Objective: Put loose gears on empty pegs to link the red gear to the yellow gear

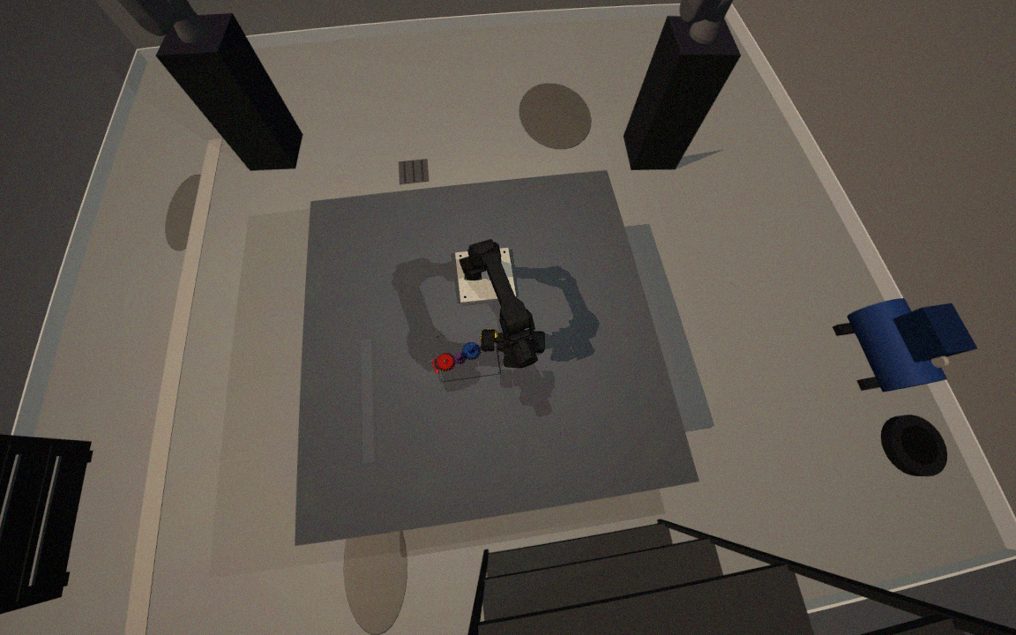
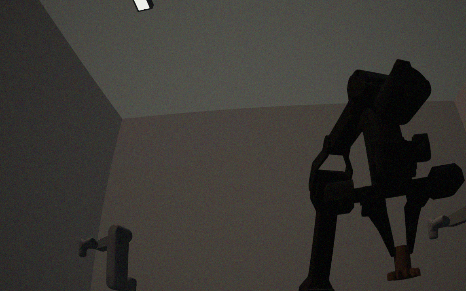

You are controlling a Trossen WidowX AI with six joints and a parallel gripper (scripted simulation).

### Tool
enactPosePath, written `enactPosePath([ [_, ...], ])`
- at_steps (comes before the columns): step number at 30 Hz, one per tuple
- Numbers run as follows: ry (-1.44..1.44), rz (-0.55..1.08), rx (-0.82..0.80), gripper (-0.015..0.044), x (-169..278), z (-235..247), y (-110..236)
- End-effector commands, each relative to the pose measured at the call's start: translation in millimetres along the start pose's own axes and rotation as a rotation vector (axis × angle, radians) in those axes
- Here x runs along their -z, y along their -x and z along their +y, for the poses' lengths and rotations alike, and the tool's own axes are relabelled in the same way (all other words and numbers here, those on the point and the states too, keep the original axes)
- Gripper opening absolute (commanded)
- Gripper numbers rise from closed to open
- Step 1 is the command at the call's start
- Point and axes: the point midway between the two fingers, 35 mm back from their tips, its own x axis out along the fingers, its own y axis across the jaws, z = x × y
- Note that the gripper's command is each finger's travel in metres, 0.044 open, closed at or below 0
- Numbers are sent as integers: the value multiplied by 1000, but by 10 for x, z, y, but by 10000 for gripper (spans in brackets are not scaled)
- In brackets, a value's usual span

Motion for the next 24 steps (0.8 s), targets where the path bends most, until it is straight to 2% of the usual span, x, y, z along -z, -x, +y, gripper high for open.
enactPosePath([
  [1,5,3,6,0,6,-44,-36],
  [24,5,3,8,0,49,-292,-238],
])
